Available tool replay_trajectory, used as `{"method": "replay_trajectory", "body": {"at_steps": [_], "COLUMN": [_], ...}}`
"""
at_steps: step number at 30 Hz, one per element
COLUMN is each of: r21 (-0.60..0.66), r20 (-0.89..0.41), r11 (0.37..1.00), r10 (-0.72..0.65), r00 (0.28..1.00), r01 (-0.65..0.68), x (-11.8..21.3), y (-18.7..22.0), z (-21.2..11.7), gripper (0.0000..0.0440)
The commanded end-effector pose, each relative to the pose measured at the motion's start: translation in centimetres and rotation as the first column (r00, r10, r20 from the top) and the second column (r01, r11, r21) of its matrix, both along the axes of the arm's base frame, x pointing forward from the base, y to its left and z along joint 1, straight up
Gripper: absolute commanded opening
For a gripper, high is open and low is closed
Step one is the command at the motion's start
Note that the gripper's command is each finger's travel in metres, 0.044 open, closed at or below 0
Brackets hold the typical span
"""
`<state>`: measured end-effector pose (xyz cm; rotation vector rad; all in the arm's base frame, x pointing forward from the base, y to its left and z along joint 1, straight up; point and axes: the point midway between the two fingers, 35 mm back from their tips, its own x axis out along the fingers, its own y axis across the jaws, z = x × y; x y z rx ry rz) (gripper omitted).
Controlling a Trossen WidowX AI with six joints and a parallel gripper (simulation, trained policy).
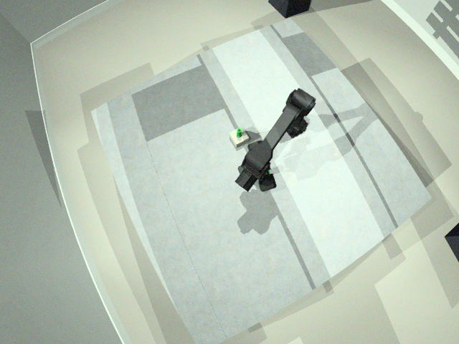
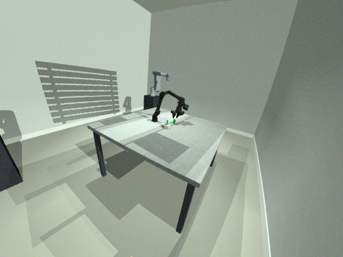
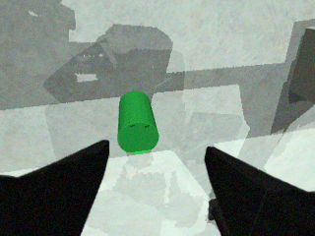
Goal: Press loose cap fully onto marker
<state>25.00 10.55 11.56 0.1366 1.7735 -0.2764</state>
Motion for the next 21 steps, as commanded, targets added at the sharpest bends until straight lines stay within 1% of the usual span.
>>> {"method": "replay_trajectory", "body": {"at_steps": [1, 21], "r21": [0.000, 0.008], "r20": [-0.017, -0.047], "r11": [1.000, 0.993], "r10": [0.023, 0.119], "r00": [1.000, 0.992], "r01": [-0.023, -0.119], "x": [-0.5, -1.5], "y": [0.2, 0.7], "z": [-0.6, -4.2], "gripper": [0.0294, 0.0251]}}
